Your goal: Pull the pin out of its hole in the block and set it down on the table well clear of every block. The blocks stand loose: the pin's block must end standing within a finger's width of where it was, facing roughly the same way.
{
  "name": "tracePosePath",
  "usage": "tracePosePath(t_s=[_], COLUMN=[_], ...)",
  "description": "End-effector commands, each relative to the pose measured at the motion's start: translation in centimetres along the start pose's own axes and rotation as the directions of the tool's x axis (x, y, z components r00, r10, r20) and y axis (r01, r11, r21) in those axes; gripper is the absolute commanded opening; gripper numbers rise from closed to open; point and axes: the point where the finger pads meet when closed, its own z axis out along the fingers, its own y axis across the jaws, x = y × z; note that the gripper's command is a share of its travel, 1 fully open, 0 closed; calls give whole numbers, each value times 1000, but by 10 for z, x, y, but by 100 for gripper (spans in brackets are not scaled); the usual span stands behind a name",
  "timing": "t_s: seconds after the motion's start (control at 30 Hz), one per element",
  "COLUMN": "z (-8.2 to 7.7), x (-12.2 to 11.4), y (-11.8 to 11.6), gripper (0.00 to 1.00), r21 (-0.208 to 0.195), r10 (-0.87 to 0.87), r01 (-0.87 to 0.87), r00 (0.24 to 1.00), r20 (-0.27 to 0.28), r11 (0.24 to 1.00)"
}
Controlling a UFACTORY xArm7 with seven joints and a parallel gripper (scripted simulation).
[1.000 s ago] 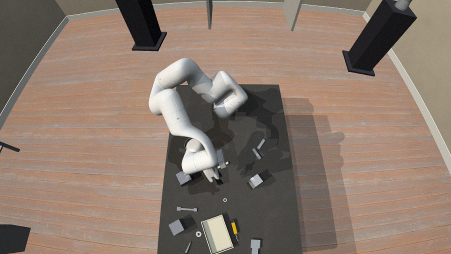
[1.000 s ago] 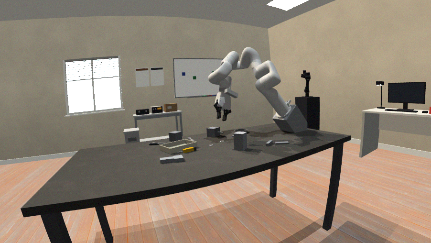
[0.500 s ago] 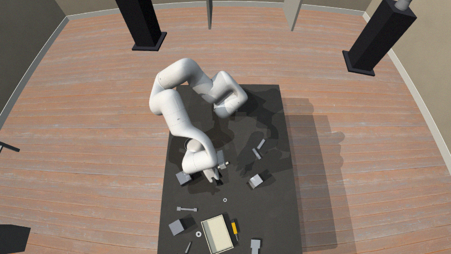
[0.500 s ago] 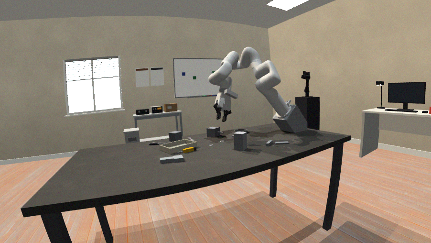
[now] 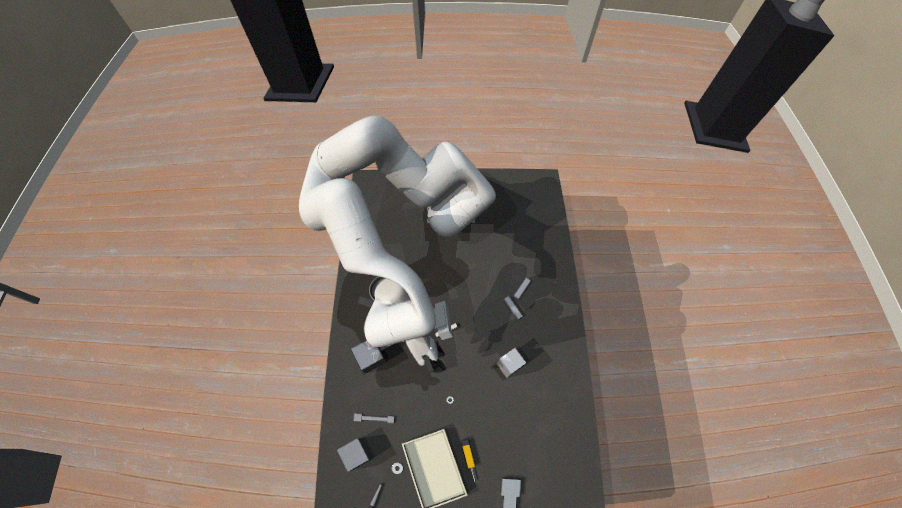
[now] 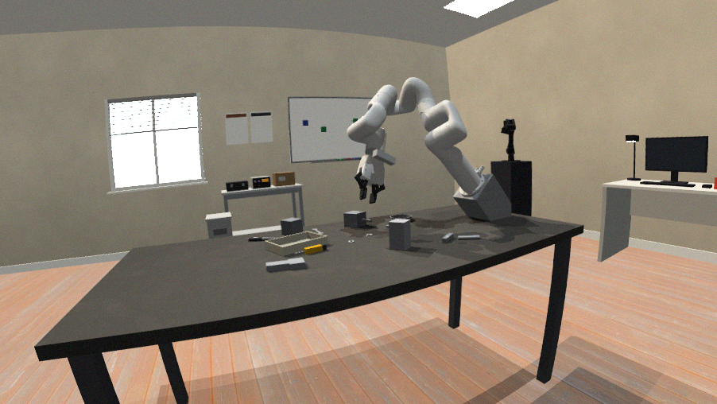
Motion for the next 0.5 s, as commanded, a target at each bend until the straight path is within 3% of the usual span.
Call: tracePosePath(t_s=[0.0,0.47], z=[0,3], x=[-1,-3], y=[1,1], gripper=[43,43], r21=[-5,-13], r10=[6,22], r01=[-6,-22], r00=[1000,1000], r20=[4,10], r11=[1000,1000])
